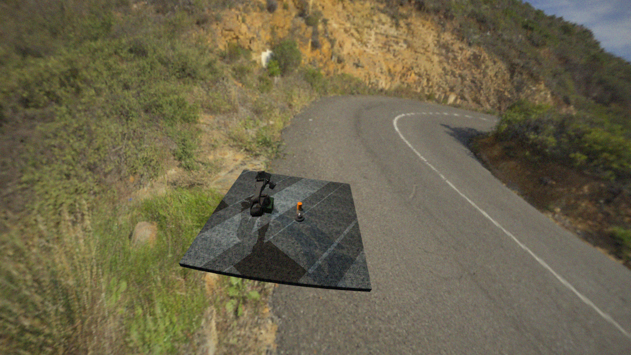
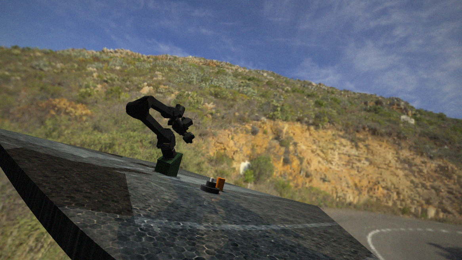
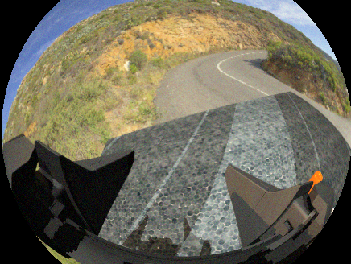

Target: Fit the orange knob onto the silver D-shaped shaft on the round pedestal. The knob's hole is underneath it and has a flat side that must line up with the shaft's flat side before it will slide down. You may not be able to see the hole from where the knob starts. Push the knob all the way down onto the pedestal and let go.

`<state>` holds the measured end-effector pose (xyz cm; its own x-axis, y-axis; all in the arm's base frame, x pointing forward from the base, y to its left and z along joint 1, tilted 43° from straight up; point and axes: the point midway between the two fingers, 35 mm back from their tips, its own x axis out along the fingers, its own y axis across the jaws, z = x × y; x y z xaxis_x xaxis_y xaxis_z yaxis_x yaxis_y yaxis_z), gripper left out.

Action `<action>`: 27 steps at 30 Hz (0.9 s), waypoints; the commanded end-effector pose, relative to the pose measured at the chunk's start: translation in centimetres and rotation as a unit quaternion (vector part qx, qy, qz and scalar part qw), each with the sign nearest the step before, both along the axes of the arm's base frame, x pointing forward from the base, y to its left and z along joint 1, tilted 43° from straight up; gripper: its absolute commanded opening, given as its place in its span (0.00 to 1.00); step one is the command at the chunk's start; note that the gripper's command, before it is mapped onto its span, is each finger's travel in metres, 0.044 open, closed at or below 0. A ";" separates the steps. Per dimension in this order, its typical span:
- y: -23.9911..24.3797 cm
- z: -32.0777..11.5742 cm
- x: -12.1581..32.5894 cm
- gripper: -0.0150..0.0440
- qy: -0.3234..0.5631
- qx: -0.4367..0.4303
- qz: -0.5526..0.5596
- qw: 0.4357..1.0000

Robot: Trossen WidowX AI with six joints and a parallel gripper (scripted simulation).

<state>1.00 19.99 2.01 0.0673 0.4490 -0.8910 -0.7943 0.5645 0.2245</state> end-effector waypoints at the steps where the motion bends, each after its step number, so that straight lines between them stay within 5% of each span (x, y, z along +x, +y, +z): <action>1: 0.0 0.0 0.0 0.98 0.000 0.000 0.000 1.000; 14: -0.1 0.7 13.9 1.00 -0.097 -0.258 -0.018 0.961; 27: -11.7 -2.8 27.9 1.00 0.067 -0.522 0.101 0.844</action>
